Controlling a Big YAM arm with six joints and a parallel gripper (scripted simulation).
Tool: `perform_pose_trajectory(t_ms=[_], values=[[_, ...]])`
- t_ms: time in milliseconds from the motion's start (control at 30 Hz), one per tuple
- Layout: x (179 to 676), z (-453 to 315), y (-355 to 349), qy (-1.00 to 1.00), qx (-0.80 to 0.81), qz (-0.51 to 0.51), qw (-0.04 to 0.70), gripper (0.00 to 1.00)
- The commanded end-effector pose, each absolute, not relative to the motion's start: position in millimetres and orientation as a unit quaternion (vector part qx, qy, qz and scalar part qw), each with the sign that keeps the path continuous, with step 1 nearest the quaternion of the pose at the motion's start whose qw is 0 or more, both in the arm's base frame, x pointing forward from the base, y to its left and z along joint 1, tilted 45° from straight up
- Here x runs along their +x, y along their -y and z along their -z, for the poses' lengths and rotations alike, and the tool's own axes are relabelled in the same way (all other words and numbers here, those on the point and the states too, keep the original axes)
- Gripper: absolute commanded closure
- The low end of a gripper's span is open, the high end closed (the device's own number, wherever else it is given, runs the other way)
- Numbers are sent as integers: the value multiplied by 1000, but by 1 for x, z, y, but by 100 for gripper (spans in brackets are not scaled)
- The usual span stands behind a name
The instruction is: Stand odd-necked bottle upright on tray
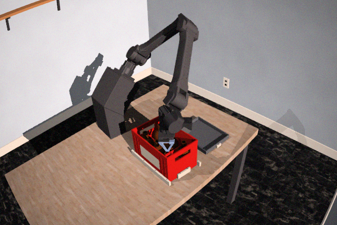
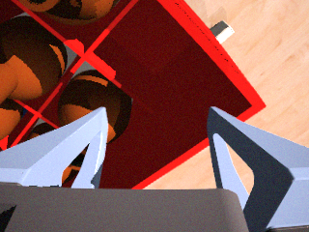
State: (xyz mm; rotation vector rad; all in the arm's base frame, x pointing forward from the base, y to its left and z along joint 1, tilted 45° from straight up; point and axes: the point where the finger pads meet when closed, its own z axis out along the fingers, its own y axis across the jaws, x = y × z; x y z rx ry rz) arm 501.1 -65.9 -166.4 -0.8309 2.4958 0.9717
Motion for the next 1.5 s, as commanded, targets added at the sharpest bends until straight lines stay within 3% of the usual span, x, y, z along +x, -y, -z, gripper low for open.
perform_pose_trajectory(t_ms=[0,1467], values=[[501,181,53,-876,-294,-347,162,39],[500,208,26,-876,-294,-349,160,39]])
